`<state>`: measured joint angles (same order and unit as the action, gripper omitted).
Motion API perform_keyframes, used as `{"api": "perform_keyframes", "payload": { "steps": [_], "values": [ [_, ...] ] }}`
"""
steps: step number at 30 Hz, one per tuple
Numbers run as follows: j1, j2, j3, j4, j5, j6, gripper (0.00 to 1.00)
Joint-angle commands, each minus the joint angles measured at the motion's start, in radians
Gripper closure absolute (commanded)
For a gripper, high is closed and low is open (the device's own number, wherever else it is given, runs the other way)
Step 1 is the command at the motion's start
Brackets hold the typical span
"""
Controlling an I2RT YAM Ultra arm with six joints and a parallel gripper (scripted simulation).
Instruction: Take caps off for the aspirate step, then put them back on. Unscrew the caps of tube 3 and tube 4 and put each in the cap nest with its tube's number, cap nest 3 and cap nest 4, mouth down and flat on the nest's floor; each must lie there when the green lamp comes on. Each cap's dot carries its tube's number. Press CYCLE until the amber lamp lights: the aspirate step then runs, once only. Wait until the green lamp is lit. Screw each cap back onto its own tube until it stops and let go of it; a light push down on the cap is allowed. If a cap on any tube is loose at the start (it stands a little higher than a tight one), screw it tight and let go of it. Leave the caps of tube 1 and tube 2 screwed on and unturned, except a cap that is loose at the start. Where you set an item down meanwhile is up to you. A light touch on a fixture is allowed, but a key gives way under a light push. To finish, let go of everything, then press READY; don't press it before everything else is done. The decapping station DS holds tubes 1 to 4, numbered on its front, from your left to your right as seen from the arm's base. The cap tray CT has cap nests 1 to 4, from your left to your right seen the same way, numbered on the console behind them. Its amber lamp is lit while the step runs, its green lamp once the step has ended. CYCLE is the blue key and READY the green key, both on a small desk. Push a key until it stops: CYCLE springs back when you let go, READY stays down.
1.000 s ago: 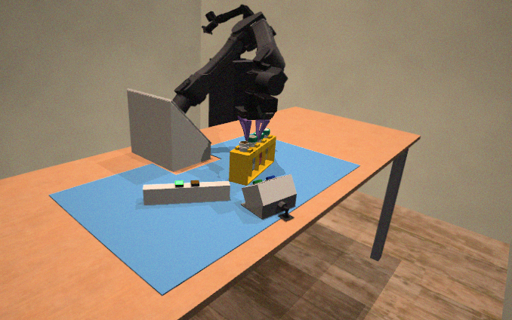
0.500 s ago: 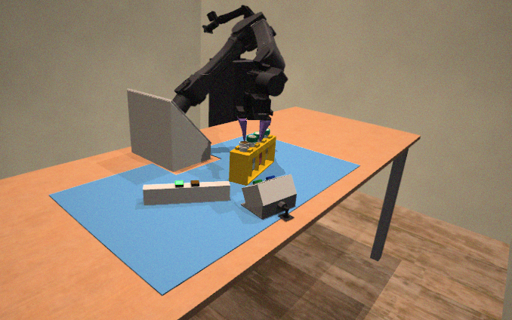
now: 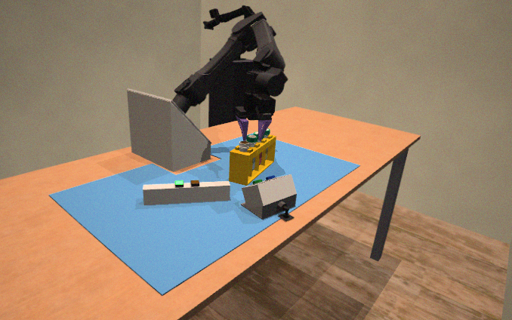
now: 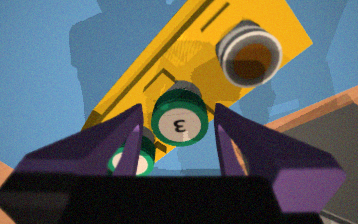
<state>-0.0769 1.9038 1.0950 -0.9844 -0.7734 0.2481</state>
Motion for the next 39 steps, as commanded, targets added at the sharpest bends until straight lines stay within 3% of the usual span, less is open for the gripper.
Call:
{"api": "perform_keyframes", "payload": {
  "steps": [1,14,22,23,37,39],
  "values": [
    [-0.008,-0.004,0.005,0.000,0.000,-0.135,0.51],
    [-0.010,-0.004,0.003,0.000,0.001,-0.643,0.51],
    [-0.012,-0.005,0.003,-0.002,0.001,-0.646,0.51],
    [-0.012,-0.005,0.003,-0.002,0.001,-0.646,1.00],
    [-0.012,-0.005,0.003,-0.002,0.001,-0.646,1.00],
    [-0.012,-0.004,0.003,-0.002,0.001,-0.580,1.00]
  ]
}}
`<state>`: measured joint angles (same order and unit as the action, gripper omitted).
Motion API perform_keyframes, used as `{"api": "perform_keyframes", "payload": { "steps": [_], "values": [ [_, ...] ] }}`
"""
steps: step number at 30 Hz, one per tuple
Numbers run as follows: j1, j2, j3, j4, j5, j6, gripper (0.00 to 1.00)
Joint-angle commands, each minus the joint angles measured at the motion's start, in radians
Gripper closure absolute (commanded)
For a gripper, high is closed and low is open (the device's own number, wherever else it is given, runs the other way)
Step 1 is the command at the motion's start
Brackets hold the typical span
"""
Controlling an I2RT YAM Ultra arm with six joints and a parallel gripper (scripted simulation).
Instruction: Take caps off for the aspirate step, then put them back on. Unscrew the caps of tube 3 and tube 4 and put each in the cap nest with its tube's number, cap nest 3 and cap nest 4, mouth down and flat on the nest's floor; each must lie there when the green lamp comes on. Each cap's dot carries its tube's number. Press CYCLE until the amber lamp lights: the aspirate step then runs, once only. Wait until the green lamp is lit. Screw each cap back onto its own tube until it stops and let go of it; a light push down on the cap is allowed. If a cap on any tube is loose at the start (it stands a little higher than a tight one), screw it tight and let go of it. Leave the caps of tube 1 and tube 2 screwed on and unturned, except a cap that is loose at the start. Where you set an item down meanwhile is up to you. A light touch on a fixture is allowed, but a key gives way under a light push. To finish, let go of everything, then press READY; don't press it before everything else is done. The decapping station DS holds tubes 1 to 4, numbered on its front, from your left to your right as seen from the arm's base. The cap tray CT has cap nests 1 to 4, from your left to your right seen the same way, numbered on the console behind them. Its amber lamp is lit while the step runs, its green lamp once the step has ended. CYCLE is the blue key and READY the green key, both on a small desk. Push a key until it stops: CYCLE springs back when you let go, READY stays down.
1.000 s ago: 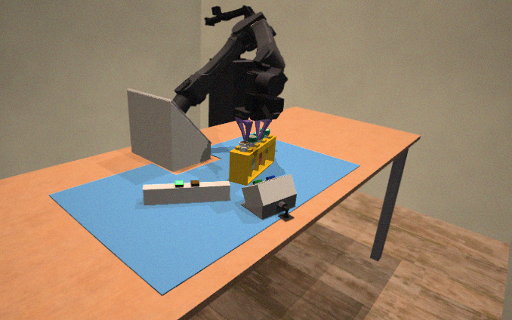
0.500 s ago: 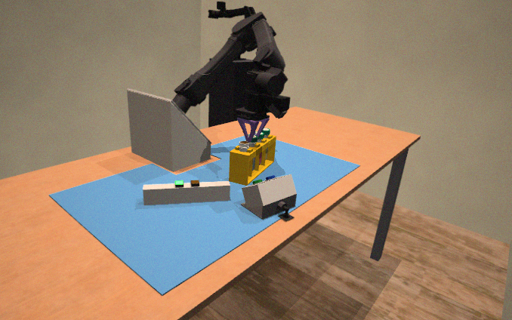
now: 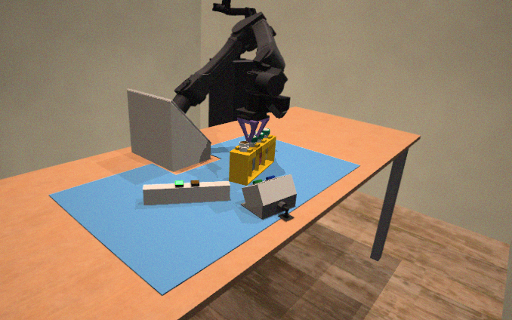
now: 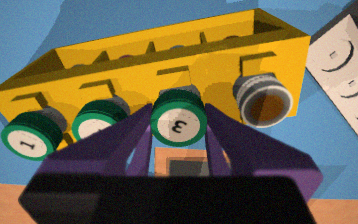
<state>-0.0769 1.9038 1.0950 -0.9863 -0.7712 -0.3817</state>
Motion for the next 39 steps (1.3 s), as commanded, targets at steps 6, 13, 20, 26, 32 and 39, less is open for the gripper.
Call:
{"api": "perform_keyframes", "payload": {
  "steps": [6,13,20,26,32,39],
  "values": [
    [-0.011,-0.004,0.002,0.002,-0.001,0.251,1.00],
    [-0.011,-0.004,0.001,0.003,-0.001,0.419,1.00],
    [-0.010,-0.004,0.000,0.005,-0.001,0.653,1.00],
    [-0.010,-0.004,0.000,0.006,-0.002,0.773,1.00],
    [-0.010,-0.004,0.000,0.006,-0.002,0.772,0.51],
    [-0.010,-0.004,0.000,0.005,-0.002,0.772,0.51]
  ]
}}
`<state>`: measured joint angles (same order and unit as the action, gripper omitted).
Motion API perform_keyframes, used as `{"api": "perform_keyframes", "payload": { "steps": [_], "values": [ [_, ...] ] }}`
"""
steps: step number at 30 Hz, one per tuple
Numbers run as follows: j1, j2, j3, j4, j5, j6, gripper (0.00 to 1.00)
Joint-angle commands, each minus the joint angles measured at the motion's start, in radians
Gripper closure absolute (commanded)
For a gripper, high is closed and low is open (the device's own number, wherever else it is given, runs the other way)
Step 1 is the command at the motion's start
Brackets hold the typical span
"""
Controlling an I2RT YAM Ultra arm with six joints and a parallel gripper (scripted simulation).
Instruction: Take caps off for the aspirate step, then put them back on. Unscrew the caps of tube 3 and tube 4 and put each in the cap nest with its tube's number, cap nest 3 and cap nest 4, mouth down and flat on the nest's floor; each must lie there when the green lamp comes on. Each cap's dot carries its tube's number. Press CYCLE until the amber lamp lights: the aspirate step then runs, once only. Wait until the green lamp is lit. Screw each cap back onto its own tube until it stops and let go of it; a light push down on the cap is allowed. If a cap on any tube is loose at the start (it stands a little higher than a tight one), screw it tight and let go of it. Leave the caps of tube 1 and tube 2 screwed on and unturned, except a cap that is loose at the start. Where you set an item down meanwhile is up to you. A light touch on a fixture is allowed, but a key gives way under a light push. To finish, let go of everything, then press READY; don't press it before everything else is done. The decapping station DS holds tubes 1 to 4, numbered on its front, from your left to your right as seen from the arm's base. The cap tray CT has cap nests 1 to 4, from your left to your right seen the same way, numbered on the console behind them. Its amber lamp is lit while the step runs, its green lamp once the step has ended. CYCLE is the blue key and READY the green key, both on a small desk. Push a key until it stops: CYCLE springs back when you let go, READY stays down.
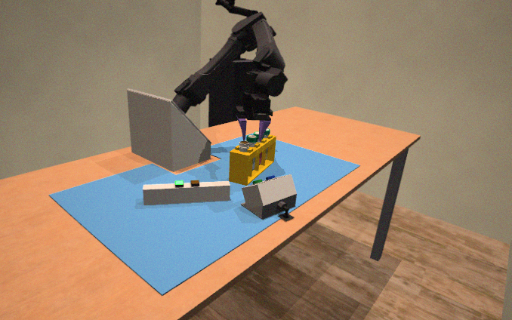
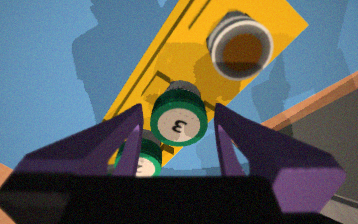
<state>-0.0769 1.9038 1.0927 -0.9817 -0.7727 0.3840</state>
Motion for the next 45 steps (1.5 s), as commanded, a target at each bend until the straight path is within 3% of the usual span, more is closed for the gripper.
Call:
{"api": "perform_keyframes", "payload": {
  "steps": [1,6,21,23,27,33,34,45],
  "values": [
    [-0.010,-0.004,0.002,0.001,0.000,0.007,0.51],
    [-0.011,-0.004,0.003,-0.001,0.000,-0.034,0.51],
    [-0.012,-0.004,0.004,-0.004,0.000,-0.636,0.51],
    [-0.012,-0.004,0.004,-0.004,0.000,-0.636,0.51],
    [-0.013,-0.004,0.005,-0.004,0.001,-0.783,0.51],
    [-0.015,-0.002,0.007,-0.007,0.001,-0.785,0.51],
    [-0.015,-0.002,0.007,-0.007,0.001,-0.785,1.00],
    [-0.015,-0.002,0.007,-0.007,0.001,-0.786,1.00]
  ]
}}
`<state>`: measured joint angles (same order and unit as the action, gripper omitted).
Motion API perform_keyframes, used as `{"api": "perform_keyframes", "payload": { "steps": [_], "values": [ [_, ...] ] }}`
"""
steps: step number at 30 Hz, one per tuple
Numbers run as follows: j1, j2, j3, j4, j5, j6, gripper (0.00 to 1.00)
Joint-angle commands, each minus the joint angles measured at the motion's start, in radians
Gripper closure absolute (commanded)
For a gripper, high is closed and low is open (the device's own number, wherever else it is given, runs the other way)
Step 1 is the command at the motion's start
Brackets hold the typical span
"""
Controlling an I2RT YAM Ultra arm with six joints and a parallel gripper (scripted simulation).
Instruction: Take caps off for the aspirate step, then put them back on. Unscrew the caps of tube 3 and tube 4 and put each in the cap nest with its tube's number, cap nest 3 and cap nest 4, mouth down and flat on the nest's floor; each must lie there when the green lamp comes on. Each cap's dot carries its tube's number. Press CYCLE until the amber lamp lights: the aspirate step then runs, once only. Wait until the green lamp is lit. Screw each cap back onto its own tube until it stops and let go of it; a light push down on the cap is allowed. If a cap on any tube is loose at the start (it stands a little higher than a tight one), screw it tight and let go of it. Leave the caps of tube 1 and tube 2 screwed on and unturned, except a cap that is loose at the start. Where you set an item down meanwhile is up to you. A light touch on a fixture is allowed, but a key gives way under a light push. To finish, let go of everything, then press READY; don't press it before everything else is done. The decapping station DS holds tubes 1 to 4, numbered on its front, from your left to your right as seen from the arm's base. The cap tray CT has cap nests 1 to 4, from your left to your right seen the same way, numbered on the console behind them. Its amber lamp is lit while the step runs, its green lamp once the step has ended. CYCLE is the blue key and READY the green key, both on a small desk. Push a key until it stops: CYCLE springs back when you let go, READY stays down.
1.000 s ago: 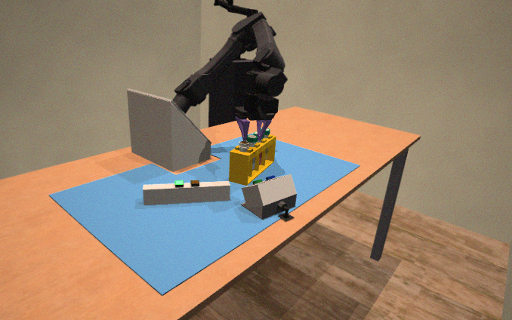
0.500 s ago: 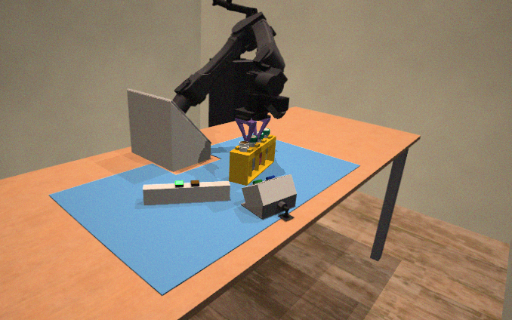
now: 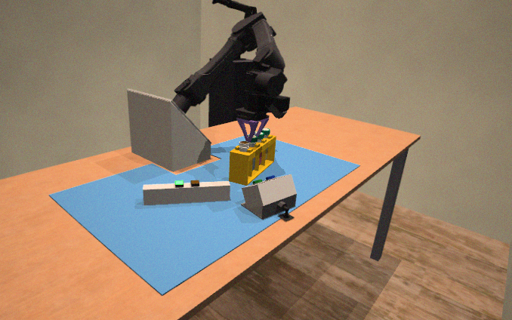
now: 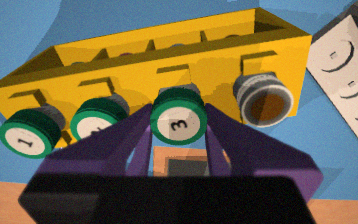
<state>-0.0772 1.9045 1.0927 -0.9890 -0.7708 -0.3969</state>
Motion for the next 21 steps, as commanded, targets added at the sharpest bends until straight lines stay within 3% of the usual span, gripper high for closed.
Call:
{"api": "perform_keyframes", "payload": {
  "steps": [1,12,21],
  "values": [
    [-0.014,-0.003,0.007,0.000,-0.001,-0.005,1.00],
    [-0.014,-0.003,0.007,0.001,-0.001,0.230,1.00],
    [-0.013,-0.003,0.005,0.004,-0.001,0.531,1.00]
  ]
}}
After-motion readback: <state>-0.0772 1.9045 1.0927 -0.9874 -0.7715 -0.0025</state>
